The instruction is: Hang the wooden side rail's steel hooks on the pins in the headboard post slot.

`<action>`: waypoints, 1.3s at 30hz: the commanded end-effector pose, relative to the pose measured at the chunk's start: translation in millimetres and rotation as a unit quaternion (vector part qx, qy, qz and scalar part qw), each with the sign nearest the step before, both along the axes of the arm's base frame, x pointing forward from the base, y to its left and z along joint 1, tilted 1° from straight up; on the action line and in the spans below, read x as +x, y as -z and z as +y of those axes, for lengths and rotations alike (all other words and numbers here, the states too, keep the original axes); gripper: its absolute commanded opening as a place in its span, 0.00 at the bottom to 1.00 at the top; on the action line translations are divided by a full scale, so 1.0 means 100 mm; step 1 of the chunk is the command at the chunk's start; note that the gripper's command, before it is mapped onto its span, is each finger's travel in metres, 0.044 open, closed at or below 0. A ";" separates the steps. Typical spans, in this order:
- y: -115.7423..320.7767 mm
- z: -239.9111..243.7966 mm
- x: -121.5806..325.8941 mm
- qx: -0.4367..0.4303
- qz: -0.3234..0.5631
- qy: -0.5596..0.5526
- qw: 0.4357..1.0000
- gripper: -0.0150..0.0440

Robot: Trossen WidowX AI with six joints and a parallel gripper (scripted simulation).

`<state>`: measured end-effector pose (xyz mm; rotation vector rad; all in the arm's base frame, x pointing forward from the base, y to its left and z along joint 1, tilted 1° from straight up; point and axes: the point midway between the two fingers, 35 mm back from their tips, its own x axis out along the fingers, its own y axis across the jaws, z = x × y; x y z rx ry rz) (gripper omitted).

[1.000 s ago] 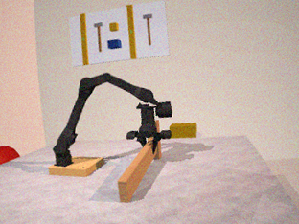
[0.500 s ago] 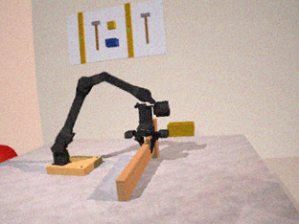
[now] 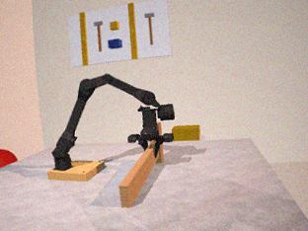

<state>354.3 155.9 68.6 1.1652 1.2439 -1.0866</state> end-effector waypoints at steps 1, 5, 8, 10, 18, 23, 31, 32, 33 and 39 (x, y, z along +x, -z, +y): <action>-0.01 0.02 0.00 0.005 -0.003 0.001 1.000 0.25; -0.01 0.02 0.00 0.005 -0.003 0.001 1.000 0.25; 0.00 0.02 0.00 0.005 -0.003 0.001 1.000 0.25; 0.00 0.03 0.00 0.005 -0.003 0.001 1.000 0.25; 0.02 0.03 0.00 0.005 -0.003 0.001 1.000 0.25; 0.02 0.03 0.00 0.005 -0.003 0.001 1.000 0.25; 0.04 0.03 0.01 0.005 -0.003 0.001 1.000 0.25; 0.04 0.03 0.01 0.005 -0.003 0.001 1.000 0.25; 0.04 0.03 0.01 0.005 -0.003 0.001 1.000 0.25; 0.05 0.03 0.01 0.005 -0.003 0.001 1.000 0.25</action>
